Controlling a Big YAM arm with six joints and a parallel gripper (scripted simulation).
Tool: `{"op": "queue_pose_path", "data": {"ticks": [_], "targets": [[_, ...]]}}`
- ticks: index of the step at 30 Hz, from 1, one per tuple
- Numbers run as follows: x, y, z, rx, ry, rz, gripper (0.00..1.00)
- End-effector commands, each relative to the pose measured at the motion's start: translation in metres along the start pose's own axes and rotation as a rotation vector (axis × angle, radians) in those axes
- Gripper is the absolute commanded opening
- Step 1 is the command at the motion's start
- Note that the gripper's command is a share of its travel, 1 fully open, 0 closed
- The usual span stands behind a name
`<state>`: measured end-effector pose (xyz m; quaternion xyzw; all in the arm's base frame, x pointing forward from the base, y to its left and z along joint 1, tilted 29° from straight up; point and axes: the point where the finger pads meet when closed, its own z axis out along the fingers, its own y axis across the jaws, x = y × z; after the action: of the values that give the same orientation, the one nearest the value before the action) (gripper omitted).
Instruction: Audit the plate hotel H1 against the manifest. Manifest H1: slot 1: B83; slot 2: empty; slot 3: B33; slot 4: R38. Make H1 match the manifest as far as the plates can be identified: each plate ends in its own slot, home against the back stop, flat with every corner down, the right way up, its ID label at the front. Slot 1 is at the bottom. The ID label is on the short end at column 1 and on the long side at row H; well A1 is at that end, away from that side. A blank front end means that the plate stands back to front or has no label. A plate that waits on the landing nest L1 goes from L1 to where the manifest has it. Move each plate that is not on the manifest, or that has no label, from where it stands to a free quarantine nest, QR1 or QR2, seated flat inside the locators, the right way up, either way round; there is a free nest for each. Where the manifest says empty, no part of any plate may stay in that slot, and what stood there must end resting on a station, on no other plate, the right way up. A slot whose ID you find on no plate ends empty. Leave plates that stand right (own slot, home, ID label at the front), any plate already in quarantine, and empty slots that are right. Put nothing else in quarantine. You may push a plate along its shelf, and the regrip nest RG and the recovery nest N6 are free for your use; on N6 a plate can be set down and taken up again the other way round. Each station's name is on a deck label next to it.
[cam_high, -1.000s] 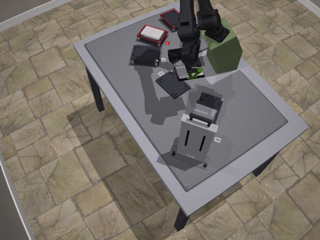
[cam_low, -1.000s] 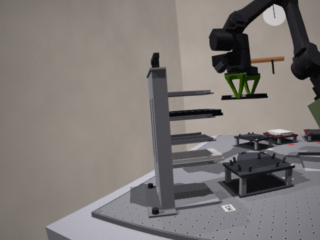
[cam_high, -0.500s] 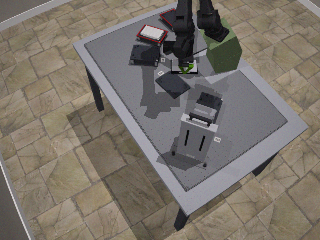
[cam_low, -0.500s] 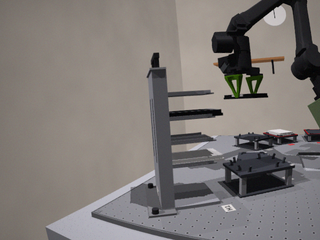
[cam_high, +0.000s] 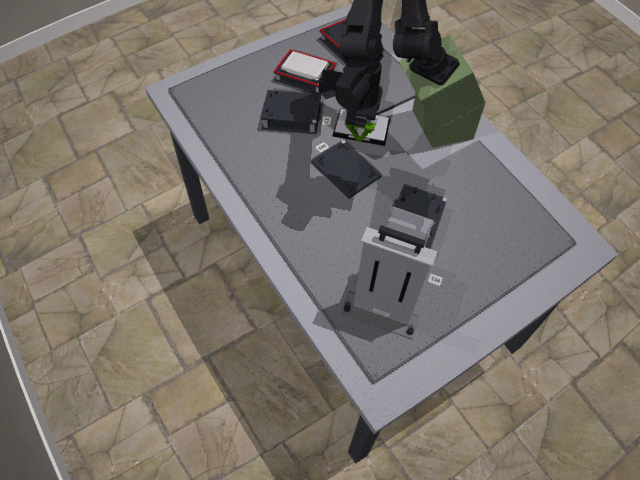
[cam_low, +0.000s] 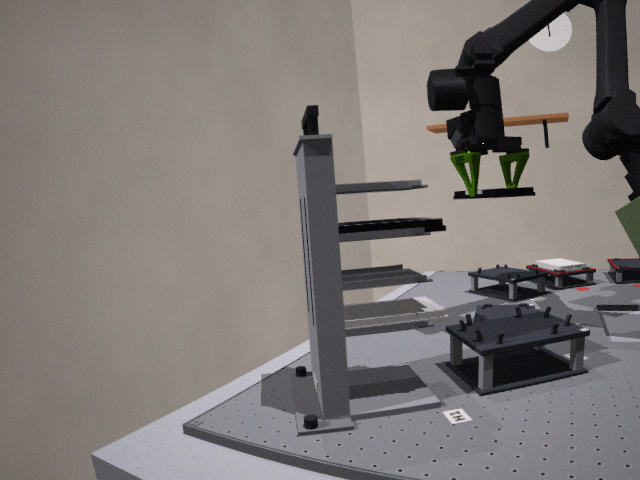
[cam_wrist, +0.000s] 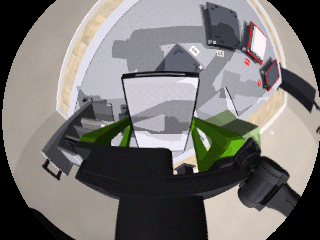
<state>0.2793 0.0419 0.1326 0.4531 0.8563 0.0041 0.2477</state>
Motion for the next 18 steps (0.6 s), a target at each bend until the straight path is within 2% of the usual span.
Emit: {"op": "queue_pose_path", "data": {"ticks": [1, 6, 7, 8, 15, 17, 18], "targets": [[-0.008, 0.009, -0.011, -0.031, -0.010, 0.082, 0.86], [-0.008, 0.009, -0.009, -0.026, -0.008, 0.165, 0.86], [-0.007, -0.004, -0.005, -0.009, -0.004, 0.188, 0.86], [-0.008, -0.007, -0.005, -0.006, -0.004, 0.211, 0.86], [-0.022, -0.026, -0.005, -0.007, -0.004, 0.374, 0.86], [-0.022, -0.026, -0.005, -0.007, -0.004, 0.374, 0.86], [-0.033, -0.016, -0.014, -0.039, -0.012, 0.408, 0.86]]}}
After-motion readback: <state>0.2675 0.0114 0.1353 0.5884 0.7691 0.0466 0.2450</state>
